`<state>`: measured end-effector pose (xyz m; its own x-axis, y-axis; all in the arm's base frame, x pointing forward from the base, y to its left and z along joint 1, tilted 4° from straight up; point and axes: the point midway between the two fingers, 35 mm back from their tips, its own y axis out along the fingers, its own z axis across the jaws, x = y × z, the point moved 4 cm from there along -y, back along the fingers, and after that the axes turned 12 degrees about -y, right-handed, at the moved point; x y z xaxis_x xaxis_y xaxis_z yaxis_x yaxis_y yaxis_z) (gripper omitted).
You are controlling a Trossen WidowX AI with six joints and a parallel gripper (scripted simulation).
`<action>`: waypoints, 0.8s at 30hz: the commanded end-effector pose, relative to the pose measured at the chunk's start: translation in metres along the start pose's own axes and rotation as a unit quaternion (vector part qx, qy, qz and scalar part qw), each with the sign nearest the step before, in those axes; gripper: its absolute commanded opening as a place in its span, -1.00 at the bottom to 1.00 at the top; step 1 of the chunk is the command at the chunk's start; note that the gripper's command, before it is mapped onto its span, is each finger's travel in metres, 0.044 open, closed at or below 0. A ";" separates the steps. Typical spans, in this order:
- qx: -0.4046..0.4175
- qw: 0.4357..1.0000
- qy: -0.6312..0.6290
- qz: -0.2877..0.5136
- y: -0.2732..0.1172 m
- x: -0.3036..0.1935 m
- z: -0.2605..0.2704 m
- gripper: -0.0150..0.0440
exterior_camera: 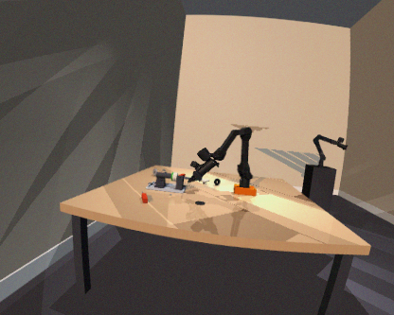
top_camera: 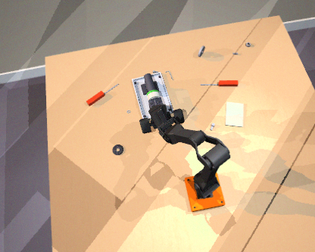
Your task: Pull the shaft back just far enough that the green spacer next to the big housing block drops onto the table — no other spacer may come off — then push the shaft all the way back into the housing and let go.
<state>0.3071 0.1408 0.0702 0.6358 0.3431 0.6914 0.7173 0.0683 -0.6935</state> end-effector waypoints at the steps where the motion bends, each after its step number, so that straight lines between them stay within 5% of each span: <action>1: -0.001 1.000 0.001 0.000 -0.001 -0.001 0.000 -0.49; 24: -0.001 1.000 0.001 0.001 -0.003 -0.003 0.000 -0.49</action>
<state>0.3040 0.1404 0.0701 0.6360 0.3433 0.6911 0.7170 0.0682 -0.6937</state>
